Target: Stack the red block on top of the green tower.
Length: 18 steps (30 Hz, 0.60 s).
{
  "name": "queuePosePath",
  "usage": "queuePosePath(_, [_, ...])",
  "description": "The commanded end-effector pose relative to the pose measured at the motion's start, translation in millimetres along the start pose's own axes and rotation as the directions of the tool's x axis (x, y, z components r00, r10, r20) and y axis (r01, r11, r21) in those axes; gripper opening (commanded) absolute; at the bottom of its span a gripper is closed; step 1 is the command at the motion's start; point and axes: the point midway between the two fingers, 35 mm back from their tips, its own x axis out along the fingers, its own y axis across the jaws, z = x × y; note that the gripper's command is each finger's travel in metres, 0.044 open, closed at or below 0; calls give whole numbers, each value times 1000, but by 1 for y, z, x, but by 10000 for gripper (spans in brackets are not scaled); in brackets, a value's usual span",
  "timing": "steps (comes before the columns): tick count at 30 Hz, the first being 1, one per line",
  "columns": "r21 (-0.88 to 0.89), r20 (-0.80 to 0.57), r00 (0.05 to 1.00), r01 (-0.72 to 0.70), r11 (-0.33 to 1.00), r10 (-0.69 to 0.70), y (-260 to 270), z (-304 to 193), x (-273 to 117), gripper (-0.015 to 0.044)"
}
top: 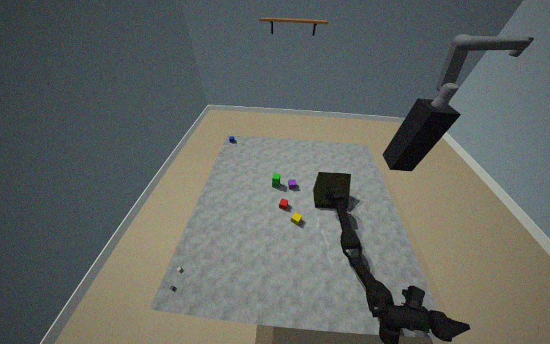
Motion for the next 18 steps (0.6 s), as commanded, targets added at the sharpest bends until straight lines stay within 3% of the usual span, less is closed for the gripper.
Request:
queuePosePath(1, [-9, 0, 1000, 4, 1000, -4, -2, 1, 0, 426])
queuePosePath(5, [-211, 1, 995, 97, 973, -98, -47, 20, 10, 440])
queuePosePath(10, [-482, 28, 968, 230, 845, -248, -112, 55, 15, 440])
queuePosePath(14, [-664, 87, 918, 343, 664, -387, -169, 96, 13, 440])
queuePosePath(18, [-807, 177, 827, 432, 403, -534, -229, 148, -2, 440])
